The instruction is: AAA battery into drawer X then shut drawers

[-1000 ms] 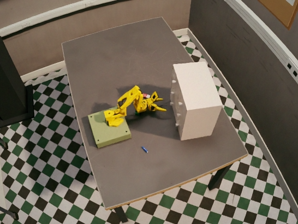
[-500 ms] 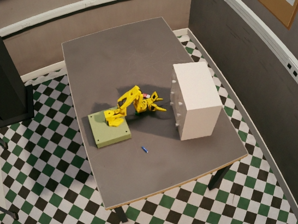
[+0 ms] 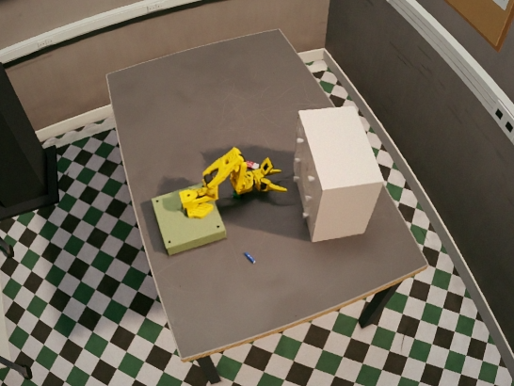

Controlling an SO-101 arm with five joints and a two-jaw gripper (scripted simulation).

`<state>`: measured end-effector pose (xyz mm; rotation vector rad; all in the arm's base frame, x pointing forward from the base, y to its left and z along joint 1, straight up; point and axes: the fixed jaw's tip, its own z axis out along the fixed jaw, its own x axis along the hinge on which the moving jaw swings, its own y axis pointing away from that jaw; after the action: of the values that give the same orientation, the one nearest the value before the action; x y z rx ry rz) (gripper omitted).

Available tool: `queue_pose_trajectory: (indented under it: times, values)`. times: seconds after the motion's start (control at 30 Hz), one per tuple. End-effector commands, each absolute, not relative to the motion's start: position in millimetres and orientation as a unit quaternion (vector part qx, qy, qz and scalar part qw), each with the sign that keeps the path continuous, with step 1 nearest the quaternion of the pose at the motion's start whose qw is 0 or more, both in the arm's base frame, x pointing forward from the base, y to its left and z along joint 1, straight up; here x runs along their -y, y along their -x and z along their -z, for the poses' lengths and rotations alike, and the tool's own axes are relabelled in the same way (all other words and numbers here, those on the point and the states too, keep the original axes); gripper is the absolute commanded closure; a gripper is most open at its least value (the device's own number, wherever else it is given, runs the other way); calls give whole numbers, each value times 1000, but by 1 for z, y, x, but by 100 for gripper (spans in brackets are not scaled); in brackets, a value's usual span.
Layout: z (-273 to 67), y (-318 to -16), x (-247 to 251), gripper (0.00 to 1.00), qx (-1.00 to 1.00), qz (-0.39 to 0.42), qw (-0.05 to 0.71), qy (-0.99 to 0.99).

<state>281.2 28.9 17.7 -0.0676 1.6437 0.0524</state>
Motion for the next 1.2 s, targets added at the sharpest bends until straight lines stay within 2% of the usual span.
queue_pose_trajectory:
  times: [0.0,0.73,1.17]
  values:
    - [-13,-280,-31,50,-739,-29,673,30]
    - [-13,-280,-31,50,-739,-29,673,30]
    - [-65,-289,16,50,-727,27,686,-30]
